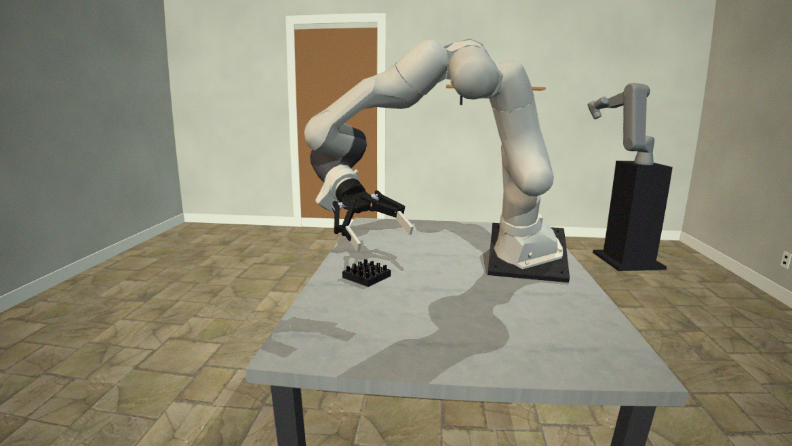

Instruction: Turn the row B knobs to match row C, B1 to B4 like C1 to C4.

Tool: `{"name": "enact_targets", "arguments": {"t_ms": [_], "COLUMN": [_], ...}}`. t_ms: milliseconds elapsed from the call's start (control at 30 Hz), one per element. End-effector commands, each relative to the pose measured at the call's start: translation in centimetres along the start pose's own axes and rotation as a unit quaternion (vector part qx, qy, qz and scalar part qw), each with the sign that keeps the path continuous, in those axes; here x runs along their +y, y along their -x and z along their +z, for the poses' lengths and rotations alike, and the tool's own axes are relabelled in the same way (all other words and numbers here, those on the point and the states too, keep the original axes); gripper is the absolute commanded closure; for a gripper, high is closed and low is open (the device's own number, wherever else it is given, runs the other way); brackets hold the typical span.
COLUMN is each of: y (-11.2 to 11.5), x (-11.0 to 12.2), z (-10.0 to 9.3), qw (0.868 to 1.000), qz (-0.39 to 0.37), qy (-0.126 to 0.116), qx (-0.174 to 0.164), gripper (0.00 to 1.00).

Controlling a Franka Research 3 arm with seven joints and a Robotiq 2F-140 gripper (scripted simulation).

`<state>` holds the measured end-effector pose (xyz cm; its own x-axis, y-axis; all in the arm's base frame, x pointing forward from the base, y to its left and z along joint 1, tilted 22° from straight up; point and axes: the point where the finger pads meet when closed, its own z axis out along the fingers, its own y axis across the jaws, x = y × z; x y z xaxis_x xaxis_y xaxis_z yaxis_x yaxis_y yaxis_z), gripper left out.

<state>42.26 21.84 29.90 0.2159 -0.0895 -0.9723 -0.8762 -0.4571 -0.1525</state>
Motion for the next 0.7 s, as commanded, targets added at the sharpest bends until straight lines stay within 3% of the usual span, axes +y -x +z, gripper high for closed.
{"name": "enact_targets", "arguments": {"t_ms": [0, 567, 667], "y": [0.01, -0.01, -0.76], "x": [0.0, 0.01, 0.47], "z": [0.0, -0.02, -0.63], "qw": [1.0, 1.0, 0.999], "qz": [0.0, -0.001, -0.028], "qy": [0.0, 0.0, 0.015], "qx": [0.0, 0.0, 0.017], "gripper": [0.0, 0.0, 0.0]}}
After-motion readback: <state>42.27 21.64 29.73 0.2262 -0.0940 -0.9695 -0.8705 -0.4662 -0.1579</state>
